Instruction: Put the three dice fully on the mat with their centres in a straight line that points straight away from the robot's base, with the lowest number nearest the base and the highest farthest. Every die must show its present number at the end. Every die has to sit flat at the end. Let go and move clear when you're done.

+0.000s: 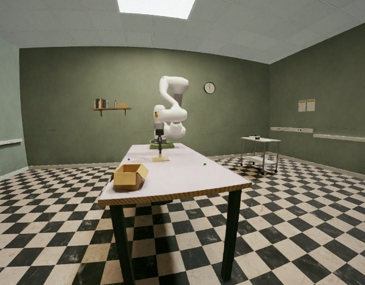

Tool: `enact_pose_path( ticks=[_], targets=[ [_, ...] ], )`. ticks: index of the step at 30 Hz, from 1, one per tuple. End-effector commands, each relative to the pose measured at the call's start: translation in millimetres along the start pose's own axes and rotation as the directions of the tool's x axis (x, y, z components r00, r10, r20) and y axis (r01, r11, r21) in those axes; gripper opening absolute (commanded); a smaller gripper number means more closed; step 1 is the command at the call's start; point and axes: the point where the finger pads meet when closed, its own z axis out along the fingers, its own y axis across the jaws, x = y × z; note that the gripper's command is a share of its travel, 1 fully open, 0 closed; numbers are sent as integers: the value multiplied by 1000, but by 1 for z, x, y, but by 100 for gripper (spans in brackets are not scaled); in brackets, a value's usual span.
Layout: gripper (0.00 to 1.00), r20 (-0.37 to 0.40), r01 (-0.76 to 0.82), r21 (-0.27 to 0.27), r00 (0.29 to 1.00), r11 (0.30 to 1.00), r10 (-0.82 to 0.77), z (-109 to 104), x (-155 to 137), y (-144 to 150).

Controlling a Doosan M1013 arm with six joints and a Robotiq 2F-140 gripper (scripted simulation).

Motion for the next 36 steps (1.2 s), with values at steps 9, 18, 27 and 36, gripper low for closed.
enact_pose_path(
  ticks=[9,18,27,36],
  targets=[
    [16,0,0,1,1000,1000,0,0,0,-1],
    [16,0,0,1,1000,1000,0,3,0,-1],
    [16,0,0,1,1000,1000,0,3,0,-1],
    [16,0,0,1,1000,1000,0,3,0,-1]
  ],
)
